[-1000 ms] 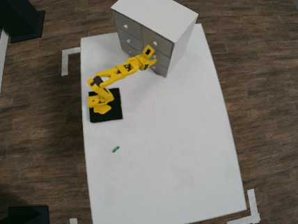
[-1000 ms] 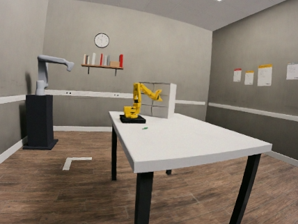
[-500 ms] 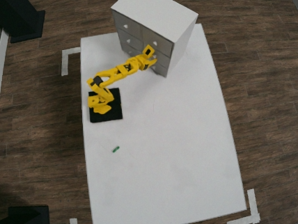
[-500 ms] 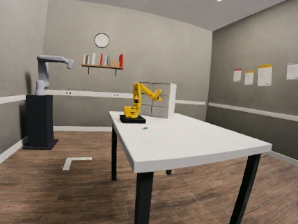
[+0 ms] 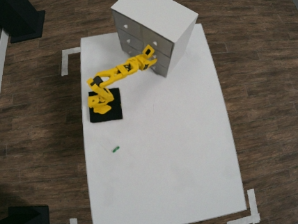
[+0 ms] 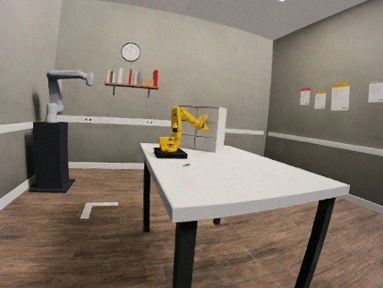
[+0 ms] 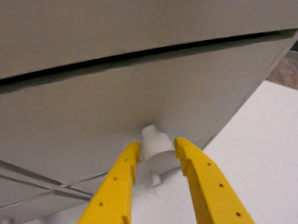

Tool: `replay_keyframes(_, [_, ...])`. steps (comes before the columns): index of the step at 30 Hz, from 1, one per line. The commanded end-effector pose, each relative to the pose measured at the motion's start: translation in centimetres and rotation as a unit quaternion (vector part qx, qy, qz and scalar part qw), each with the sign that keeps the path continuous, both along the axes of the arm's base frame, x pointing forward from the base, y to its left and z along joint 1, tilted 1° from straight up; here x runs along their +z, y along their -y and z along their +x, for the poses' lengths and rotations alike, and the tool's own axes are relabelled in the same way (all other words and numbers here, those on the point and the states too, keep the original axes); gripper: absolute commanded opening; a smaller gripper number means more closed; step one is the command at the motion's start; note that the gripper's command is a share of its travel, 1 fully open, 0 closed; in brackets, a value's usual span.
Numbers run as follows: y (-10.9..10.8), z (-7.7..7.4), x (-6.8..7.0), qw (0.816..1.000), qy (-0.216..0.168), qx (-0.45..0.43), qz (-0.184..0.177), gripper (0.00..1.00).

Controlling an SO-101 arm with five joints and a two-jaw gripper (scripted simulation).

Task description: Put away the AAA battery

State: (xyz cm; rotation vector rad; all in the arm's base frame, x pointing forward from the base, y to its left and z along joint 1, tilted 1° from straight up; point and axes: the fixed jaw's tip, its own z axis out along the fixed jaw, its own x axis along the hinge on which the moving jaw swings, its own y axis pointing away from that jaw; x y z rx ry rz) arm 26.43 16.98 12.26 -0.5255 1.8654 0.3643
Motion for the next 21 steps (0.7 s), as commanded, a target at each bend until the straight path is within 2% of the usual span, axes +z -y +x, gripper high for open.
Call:
replay_keyframes(1, [0.0, 0.0, 0.1, 1.0, 0.002, -0.001, 0.002, 0.14])
replay_keyframes(14, [0.0, 0.0, 0.1, 1.0, 0.002, -0.001, 0.002, 0.21])
replay_keyframes(21, [1.3, -1.1, 0.4, 1.0, 0.003, -0.008, -0.001, 0.21])
